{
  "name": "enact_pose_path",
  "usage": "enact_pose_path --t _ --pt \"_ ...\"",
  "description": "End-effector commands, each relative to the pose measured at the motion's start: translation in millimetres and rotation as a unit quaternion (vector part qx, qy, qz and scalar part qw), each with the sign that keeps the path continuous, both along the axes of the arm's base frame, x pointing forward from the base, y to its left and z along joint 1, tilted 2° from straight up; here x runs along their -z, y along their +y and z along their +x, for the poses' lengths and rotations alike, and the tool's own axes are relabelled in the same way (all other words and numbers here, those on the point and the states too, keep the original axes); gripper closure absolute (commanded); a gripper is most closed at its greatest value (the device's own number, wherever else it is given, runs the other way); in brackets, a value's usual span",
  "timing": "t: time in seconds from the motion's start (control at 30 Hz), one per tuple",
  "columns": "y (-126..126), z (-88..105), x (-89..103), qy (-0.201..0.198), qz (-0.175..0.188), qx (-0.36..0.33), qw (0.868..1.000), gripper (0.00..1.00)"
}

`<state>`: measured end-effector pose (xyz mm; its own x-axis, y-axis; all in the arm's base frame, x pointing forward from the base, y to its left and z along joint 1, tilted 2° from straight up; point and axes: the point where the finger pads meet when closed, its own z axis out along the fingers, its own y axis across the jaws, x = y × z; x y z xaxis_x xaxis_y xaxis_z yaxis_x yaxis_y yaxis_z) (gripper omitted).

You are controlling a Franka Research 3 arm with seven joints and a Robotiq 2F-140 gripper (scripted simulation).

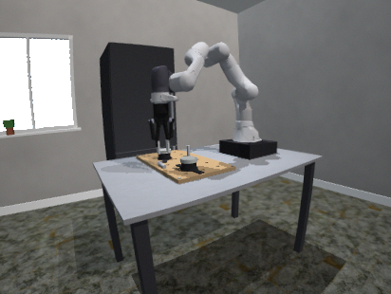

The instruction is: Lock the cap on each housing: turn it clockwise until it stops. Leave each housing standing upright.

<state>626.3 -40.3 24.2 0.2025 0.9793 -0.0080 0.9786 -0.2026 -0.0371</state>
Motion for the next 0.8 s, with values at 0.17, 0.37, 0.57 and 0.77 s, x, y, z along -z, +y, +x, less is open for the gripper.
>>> enact_pose_path --t 0.17,0.37,0.57,0.77 --pt "0.4 1.4 16.1 -0.003 -0.001 0.002 1.0 0.64" --pt "0.3 1.3 23.5 -0.003 -0.001 0.002 1.0 0.64" --pt "0.1 1.1 34.4 -0.003 -0.001 0.002 1.0 0.64" --pt "0.0 0.9 44.7 -0.003 -0.001 0.002 1.0 0.64"
